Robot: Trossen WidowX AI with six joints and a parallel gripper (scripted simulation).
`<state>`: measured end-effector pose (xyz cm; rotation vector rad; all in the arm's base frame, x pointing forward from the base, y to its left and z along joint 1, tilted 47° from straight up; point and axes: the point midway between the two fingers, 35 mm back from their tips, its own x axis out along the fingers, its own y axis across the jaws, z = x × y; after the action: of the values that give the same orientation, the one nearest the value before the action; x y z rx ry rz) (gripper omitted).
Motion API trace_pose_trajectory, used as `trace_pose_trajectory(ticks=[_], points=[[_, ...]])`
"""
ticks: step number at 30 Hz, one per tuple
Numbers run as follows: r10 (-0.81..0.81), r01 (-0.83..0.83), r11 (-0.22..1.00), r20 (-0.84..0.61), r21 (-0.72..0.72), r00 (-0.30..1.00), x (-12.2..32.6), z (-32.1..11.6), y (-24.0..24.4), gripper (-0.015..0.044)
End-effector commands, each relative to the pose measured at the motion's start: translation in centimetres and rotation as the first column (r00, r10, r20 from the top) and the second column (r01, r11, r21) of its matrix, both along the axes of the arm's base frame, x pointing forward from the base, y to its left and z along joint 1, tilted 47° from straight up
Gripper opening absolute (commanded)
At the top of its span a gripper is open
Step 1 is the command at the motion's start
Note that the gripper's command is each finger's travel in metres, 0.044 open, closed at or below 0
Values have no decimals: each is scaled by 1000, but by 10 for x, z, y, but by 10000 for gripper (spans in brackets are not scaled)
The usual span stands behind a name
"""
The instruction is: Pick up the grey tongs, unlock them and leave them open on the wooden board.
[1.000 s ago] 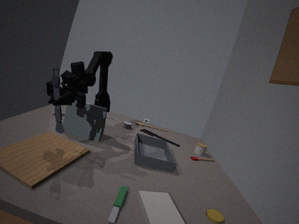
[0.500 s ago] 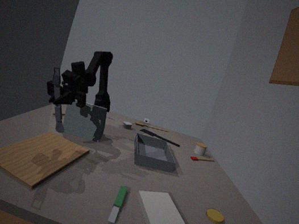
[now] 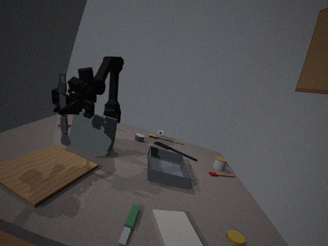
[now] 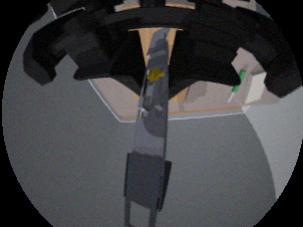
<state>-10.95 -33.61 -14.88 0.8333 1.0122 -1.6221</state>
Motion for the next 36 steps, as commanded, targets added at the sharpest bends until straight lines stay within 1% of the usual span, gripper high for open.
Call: trace_pose_trajectory(ticks=[1,9,36], points=[[6,-6,1000,0,-9,1000,0,2,-2,-150],[-1,1,1000,8,18,1000,-1,-3,-4,-150],[-77,53,947,66,317,995,-8,-48,-17,-150]])
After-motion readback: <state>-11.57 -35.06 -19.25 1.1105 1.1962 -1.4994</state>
